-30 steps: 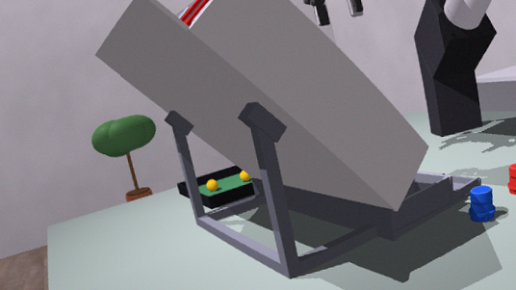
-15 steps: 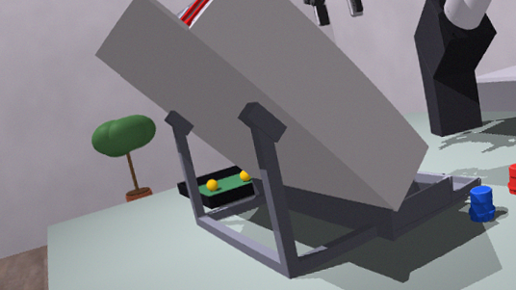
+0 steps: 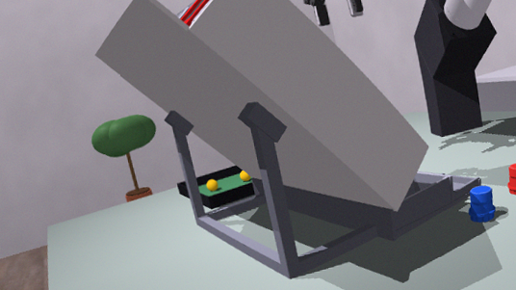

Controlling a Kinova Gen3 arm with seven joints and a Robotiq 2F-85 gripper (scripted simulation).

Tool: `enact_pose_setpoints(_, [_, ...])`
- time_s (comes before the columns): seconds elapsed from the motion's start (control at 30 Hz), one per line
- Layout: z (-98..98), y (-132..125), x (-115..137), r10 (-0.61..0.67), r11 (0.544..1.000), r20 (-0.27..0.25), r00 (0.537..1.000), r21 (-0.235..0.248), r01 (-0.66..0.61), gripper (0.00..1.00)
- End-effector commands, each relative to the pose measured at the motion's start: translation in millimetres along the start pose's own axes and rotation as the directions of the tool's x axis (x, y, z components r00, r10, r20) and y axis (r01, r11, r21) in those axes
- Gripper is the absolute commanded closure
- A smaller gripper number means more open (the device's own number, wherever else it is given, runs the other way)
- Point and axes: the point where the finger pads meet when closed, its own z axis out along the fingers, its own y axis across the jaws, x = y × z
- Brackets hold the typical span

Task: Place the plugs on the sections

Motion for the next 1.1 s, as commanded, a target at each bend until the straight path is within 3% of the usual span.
enact_pose_setpoints(0.0, [-0.6,0.3,0.2,0.000,1.000,-0.001,1.000,-0.001,0.000,0.00])
enact_pose_setpoints(0.97, [-0.6,0.3,0.2,0.000,1.000,-0.001,1.000,-0.001,0.000,0.00])
enact_pose_setpoints(1.0, [-0.6,0.3,0.2,0.000,1.000,-0.001,1.000,-0.001,0.000,0.50])
enact_pose_setpoints(1.07, [-0.6,0.3,0.2,0.000,1.000,-0.001,1.000,-0.001,0.000,0.50])
